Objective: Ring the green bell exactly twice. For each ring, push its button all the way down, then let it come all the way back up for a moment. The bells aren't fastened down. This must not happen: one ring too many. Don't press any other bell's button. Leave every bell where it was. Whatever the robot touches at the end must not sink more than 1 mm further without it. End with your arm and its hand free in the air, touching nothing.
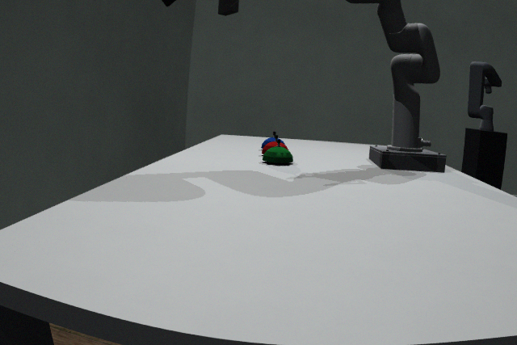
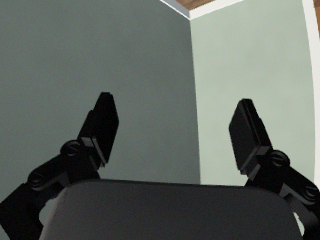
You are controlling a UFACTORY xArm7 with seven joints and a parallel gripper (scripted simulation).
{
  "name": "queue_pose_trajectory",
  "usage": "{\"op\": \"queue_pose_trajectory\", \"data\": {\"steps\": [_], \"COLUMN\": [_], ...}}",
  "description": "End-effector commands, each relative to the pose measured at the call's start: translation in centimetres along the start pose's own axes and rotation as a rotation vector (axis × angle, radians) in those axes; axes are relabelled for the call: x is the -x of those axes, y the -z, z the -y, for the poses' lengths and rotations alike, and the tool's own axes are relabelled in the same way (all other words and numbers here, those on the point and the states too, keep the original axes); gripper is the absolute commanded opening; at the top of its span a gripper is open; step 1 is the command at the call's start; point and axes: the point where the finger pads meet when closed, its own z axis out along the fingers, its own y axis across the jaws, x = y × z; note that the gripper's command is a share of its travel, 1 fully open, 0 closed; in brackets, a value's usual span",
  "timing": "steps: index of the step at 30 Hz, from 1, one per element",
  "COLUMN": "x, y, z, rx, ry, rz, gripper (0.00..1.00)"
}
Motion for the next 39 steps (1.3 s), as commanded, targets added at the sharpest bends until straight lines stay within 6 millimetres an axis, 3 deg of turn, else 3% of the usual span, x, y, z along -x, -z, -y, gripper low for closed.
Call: {"op": "queue_pose_trajectory", "data": {"steps": [1, 20, 23, 25, 26, 27, 28, 29, 31, 32, 34, 35, 37, 38, 39], "x": [0.3, -0.2, -2.8, -6.4, -6.4, -8.7, -8.7, -11.3, -11.3, -14.2, -14.2, -17.4, -17.4, -20.7, -20.7], "y": [0.2, 0.3, 0.8, 1.5, 1.5, 2.0, 2.0, 2.6, 2.6, 3.4, 3.4, 4.3, 4.3, 5.3, 5.3], "z": [0.0, 0.3, 2.1, 4.2, 4.2, 5.4, 5.4, 6.5, 6.5, 7.6, 7.6, 8.6, 8.6, 9.4, 9.4], "rx": [-0.001, -0.007, -0.036, -0.064, -0.064, -0.076, -0.076, -0.084, -0.084, -0.087, -0.087, -0.084, -0.084, -0.073, -0.073], "ry": [0.001, 0.011, 0.067, 0.135, 0.135, 0.177, 0.177, 0.224, 0.224, 0.274, 0.274, 0.326, 0.326, 0.379, 0.379], "rz": [0.006, -0.004, -0.062, -0.136, -0.136, -0.184, -0.184, -0.238, -0.238, -0.296, -0.296, -0.357, -0.357, -0.419, -0.419], "gripper": [1.00, 1.00, 1.00, 1.00, 1.00, 1.00, 1.00, 1.00, 1.00, 1.00, 1.00, 1.00, 1.00, 1.00, 1.00]}}
